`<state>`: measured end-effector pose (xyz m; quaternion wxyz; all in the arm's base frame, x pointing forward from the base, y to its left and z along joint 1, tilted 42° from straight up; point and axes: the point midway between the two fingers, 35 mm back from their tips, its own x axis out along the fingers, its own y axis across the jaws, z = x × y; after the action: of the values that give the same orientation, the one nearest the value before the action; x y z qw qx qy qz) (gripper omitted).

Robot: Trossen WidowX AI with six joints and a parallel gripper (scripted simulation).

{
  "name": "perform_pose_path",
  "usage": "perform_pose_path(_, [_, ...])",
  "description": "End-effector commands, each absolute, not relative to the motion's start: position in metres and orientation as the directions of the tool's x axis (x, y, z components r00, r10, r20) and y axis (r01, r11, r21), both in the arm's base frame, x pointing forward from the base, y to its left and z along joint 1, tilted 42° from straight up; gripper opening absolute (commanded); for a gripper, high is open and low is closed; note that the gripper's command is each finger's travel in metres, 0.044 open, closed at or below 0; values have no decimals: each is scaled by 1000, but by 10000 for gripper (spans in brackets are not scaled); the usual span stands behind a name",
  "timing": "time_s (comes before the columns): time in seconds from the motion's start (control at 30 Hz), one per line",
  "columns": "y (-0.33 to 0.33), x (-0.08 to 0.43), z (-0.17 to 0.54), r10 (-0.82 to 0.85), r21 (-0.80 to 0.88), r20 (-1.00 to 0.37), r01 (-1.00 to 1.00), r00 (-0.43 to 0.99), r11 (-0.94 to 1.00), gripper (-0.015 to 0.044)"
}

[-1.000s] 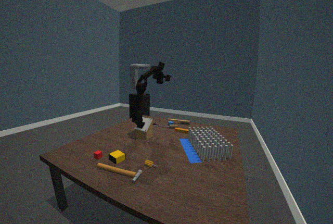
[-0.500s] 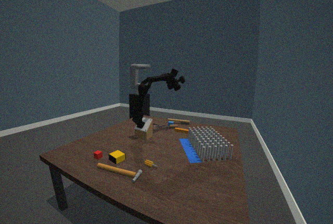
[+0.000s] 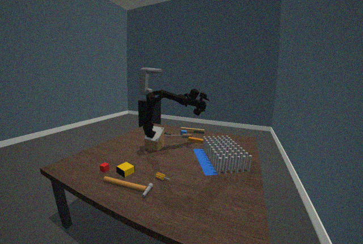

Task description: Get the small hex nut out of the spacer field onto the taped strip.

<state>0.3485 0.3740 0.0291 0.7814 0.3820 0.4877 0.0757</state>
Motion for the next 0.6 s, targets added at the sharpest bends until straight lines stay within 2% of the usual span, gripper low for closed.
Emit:
perform_pose_path(0.0, [307, 380, 27, 410, 577, -650, 64, 640, 814, 440])
perform_pose_path(0.27, [186, 402, 27, 218, 226, -552, -107, 805, 968, 440])
perform_pose_path(0.57, [64, 380, 34, -40, -279, -442, -95, 896, 956, 440])
